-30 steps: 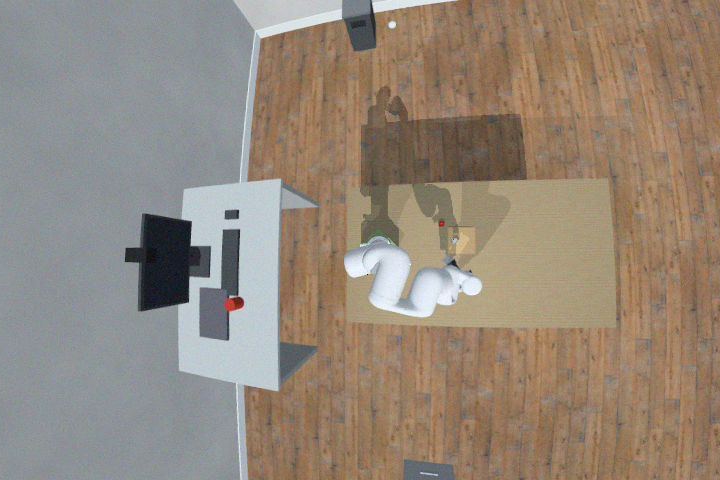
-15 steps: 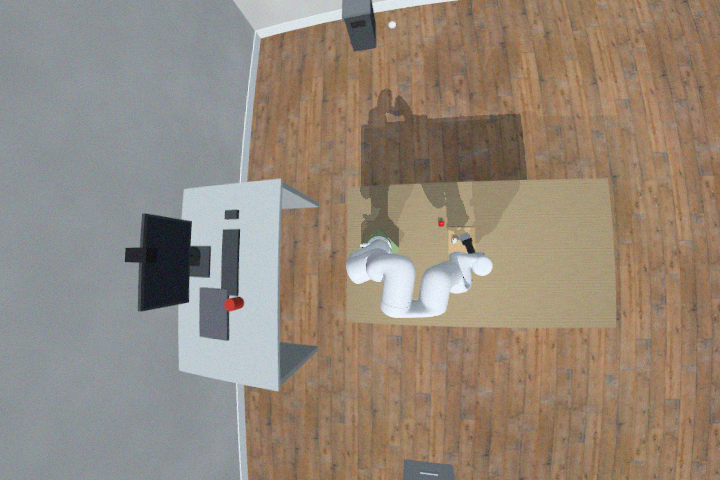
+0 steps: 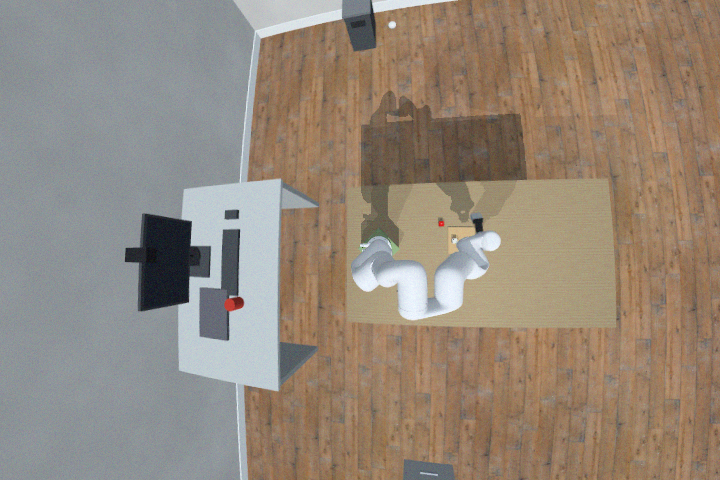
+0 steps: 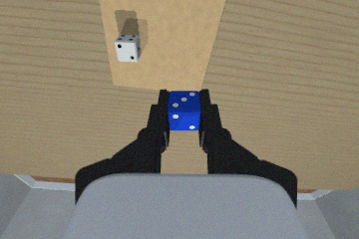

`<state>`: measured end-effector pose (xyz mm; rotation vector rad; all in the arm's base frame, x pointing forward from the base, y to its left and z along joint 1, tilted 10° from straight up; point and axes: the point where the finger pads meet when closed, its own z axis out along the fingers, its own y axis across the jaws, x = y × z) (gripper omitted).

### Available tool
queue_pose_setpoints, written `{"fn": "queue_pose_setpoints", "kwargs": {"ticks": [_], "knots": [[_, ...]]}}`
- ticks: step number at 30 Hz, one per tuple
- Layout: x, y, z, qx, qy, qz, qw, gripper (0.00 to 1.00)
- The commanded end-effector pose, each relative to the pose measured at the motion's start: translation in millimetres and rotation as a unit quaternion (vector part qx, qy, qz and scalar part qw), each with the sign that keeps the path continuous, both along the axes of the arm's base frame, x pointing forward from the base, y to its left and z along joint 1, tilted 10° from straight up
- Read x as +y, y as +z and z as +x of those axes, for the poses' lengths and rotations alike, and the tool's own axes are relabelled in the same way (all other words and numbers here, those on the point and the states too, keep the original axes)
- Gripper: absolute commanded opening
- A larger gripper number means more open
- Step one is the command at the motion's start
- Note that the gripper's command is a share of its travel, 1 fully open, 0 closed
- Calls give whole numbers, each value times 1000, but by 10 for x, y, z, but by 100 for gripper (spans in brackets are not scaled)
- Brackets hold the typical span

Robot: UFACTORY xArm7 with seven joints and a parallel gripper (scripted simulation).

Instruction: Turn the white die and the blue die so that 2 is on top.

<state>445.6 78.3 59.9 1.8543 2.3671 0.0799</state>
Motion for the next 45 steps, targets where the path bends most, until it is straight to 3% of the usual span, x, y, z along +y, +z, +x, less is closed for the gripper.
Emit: {"fn": "queue_pose_setpoints", "kwargs": {"ticks": [1,19,29,40,45], "knots": [[129,-9,43,4,-26,-31,999,21],[123,-70,52,4,-26,-31,999,21],[95,-348,92,4,-26,-31,999,21],[45,-848,163,4,-26,-31,999,21],[36,-940,176,4,-26,-31,999,21]]}}
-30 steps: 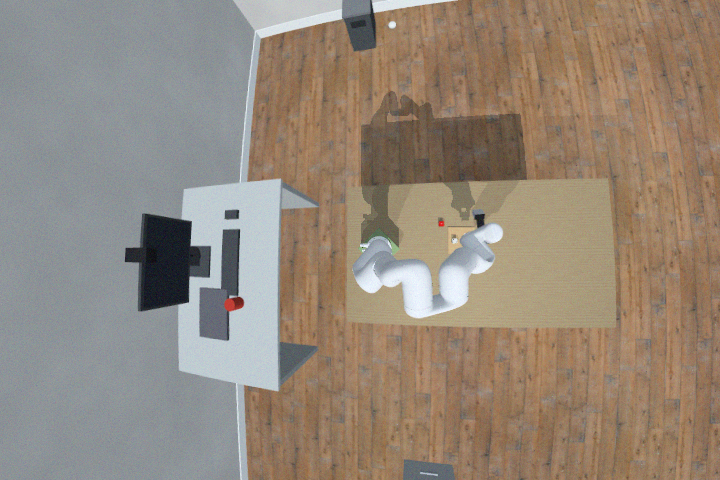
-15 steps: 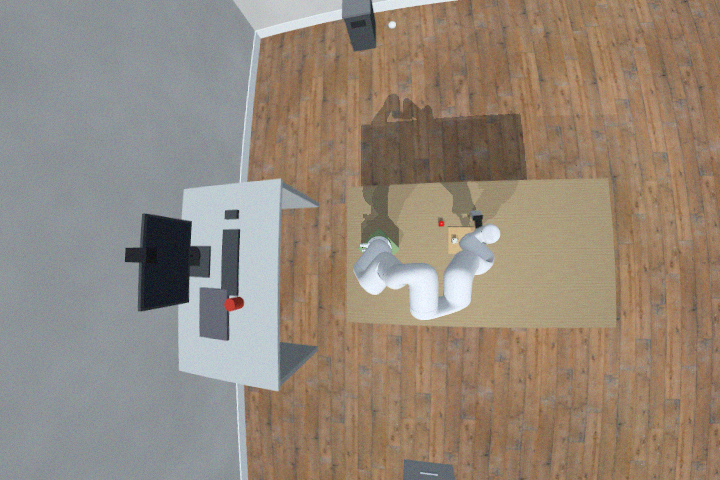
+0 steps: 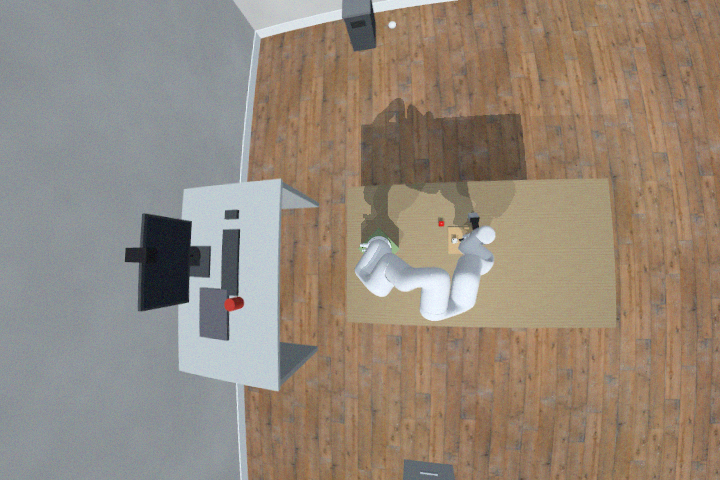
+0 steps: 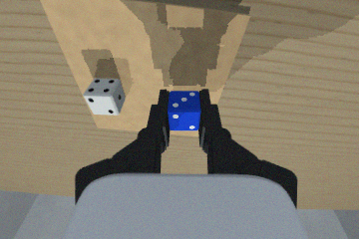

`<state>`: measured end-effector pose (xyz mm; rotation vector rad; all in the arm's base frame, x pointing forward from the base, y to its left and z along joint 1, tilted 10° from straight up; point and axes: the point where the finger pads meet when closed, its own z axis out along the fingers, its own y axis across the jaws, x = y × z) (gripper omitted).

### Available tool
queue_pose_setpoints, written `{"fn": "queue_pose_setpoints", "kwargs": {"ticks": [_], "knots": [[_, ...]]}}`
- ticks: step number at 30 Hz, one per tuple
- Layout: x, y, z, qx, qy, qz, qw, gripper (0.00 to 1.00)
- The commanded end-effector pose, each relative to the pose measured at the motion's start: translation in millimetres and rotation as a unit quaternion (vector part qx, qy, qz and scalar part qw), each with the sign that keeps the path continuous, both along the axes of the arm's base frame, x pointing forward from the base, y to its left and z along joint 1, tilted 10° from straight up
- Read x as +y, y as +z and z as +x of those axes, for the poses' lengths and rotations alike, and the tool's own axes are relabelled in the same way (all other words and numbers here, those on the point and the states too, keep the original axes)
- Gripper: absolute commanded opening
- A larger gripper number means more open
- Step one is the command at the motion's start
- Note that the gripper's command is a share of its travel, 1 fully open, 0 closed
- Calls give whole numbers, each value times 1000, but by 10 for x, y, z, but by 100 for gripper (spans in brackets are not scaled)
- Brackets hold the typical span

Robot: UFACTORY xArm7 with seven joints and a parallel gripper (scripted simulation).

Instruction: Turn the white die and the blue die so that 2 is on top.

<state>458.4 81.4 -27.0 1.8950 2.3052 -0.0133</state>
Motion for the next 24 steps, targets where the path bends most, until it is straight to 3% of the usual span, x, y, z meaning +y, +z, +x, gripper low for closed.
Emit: {"fn": "queue_pose_setpoints", "kwargs": {"ticks": [1,24], "knots": [[5,-70,48,-5,0,-1,1000,21],[2,-95,51,-5,0,-1,1000,21]]}}
